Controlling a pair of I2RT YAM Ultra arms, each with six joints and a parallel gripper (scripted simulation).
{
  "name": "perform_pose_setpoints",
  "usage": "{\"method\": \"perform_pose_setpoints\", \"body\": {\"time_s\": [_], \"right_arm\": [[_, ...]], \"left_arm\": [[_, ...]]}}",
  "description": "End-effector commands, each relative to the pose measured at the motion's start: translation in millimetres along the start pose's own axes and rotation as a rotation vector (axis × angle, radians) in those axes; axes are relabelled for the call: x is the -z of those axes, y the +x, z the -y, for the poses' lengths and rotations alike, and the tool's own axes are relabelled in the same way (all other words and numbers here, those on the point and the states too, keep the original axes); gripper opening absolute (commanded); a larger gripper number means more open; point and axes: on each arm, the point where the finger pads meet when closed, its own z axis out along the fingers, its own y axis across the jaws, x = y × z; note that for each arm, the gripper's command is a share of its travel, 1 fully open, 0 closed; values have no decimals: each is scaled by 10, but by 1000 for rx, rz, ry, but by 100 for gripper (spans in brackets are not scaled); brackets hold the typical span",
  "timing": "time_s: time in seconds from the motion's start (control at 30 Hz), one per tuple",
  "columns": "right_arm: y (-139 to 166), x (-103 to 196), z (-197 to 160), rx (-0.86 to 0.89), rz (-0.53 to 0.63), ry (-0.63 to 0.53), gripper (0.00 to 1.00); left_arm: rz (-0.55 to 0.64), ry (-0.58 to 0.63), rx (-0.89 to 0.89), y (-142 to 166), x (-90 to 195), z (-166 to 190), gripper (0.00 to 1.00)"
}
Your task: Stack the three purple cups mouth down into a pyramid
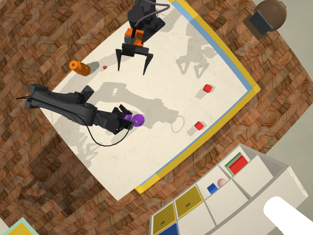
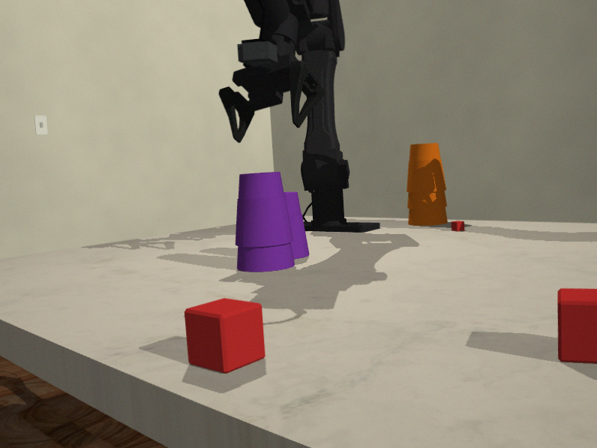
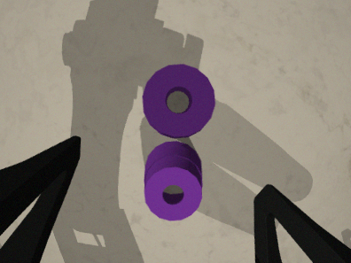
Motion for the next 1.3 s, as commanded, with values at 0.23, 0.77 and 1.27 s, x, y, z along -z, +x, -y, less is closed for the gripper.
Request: {"method": "perform_pose_setpoints", "body": {"time_s": [0.23, 0.77, 1.27], "right_arm": [[-221, 53, -82, -46, 64, 4, 100], [-66, -106, -38, 173, -69, -4, 81], [-125, -436, 7, 387, -192, -31, 81]], "left_arm": [[5, 0, -8, -37, 50, 19, 100], [5, 0, -8, -37, 50, 19, 100], [5, 0, -8, -37, 50, 19, 100]]}}
